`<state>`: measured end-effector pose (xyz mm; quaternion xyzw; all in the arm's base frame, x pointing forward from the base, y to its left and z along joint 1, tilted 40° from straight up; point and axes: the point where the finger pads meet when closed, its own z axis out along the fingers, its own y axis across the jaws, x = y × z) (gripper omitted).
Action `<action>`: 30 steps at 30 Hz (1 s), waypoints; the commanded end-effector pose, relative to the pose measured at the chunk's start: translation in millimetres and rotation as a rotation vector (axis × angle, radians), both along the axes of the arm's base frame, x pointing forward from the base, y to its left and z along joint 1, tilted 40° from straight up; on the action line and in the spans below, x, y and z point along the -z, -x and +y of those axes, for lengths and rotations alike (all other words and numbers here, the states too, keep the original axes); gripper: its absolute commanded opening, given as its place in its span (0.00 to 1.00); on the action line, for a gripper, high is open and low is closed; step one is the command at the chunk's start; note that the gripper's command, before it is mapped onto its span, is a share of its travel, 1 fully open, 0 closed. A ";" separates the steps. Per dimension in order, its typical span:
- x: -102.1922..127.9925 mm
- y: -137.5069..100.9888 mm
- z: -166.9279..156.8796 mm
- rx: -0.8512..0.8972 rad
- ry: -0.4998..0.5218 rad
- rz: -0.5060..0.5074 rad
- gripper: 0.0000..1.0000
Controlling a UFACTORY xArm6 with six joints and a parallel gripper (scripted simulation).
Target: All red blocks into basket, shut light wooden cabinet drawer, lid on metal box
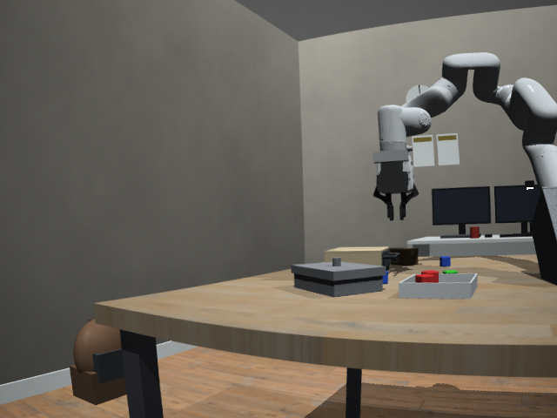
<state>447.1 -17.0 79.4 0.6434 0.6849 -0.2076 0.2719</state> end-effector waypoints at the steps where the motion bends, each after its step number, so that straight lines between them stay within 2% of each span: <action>1: 6.0 -2.3 -4.9 -0.001 -0.001 -0.003 0.24; 20: 44.3 -7.7 -36.0 -0.001 -0.001 -0.003 0.24; 30: 55.8 -9.3 -45.4 -0.001 -0.001 -0.003 0.24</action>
